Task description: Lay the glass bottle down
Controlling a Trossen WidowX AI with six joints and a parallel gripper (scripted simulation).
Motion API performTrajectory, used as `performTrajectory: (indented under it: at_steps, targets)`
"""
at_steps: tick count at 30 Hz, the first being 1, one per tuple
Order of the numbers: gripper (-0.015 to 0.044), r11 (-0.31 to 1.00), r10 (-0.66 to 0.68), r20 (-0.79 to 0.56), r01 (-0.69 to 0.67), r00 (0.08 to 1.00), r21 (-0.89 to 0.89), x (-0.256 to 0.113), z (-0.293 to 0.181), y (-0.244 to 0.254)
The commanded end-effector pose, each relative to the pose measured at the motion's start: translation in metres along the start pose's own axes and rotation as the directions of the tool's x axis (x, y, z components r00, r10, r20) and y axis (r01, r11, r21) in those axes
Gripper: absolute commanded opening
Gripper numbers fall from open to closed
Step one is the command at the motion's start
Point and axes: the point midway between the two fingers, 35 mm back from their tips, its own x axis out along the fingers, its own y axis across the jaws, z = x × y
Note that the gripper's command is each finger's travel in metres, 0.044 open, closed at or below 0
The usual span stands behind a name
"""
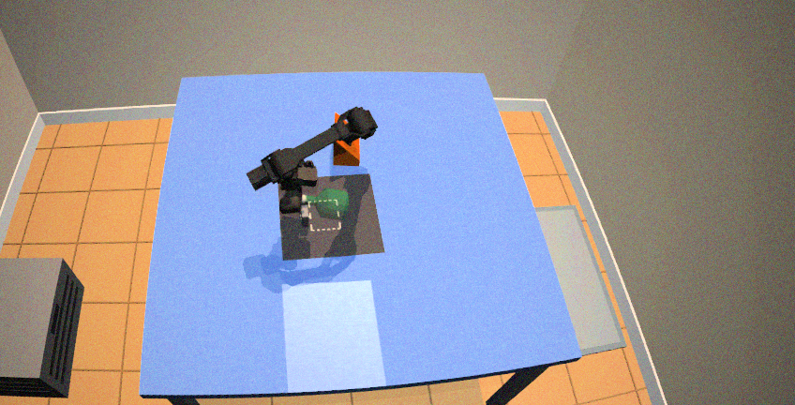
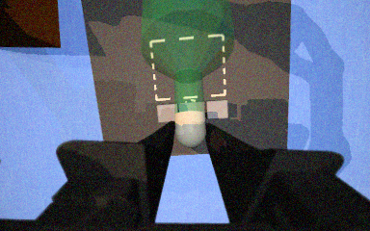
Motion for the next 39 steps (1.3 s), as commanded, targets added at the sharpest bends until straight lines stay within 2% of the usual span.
performTrajectory:
  at_steps: [1, 39]
  targets:
    - [0.0114, 1.0, -0.003, -0.001, 0.003, 1.0, -0.001, 0.002, -0.001, -0.004]
    - [0.0114, 1.0, 0.023, 0.007, -0.023, 1.0, -0.002, 0.019, -0.019, -0.009]
